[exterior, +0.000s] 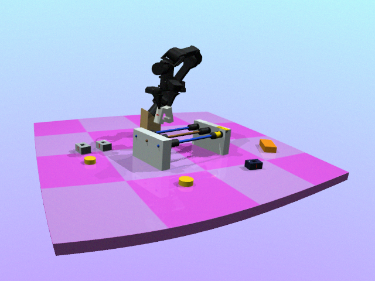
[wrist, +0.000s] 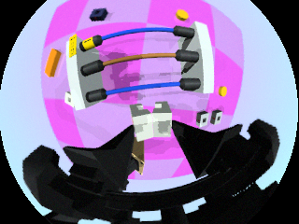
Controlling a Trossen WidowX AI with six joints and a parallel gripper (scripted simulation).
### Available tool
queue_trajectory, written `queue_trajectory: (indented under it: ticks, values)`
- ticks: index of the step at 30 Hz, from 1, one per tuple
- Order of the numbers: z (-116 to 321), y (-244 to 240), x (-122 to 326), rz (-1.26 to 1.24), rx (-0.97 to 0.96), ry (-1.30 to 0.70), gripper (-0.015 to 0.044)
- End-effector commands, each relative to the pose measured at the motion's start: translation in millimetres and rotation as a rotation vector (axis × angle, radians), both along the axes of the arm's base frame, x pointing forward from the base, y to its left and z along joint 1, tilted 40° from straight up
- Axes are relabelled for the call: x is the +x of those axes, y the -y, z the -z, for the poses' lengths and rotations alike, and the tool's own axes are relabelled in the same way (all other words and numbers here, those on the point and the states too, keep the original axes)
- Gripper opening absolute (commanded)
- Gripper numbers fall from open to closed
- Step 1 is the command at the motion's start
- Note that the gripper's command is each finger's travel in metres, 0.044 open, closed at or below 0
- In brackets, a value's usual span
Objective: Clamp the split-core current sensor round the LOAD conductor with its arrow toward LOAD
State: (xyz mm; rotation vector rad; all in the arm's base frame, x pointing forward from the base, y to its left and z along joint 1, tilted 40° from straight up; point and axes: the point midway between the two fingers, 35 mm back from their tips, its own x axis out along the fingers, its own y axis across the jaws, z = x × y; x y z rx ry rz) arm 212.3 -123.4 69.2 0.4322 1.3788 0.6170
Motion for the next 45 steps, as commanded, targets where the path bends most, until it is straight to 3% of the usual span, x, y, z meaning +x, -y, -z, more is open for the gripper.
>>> queue_trajectory:
  ticks: [1, 45]
  values:
    - [-3, 2, 5, 0.045, -0.004, -0.025, 0.0000]
    - [-17, -8, 130, 1.041, 0.229, -0.622, 0.0000]
